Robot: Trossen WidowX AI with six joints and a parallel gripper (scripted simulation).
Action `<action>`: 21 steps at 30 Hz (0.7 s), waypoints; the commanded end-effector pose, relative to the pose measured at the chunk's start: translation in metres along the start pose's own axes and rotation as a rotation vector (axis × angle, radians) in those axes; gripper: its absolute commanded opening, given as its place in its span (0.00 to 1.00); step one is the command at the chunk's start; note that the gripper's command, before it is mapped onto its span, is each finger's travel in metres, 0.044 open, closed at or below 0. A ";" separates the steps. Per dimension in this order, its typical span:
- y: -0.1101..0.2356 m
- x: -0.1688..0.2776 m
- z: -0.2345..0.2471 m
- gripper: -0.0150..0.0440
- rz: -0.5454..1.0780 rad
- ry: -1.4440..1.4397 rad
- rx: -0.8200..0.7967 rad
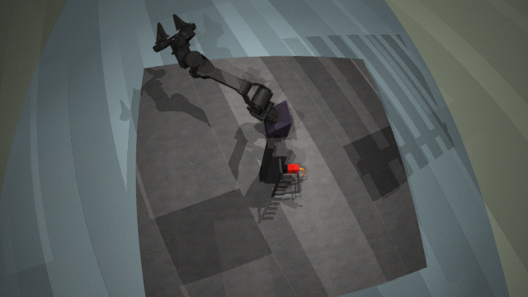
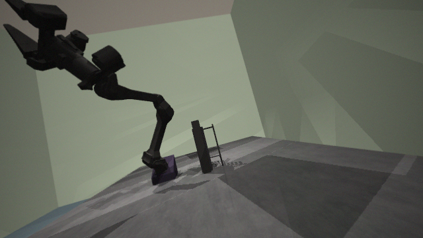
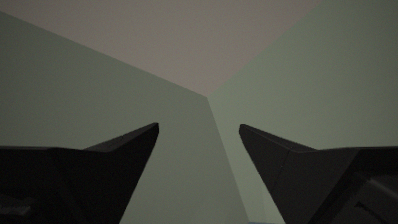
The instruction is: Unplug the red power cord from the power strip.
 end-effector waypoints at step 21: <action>0.053 0.172 0.016 0.53 0.678 -0.036 -0.063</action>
Point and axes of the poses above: the point midway between the two fingers, 35 mm back from their tips, its own y axis back along the fingers, its own z axis across the jaws, x = y × z, the point moved 4 cm from there along y, back along the fingers, and after that the axes turned 3 degrees about y, right-handed, at the moved point
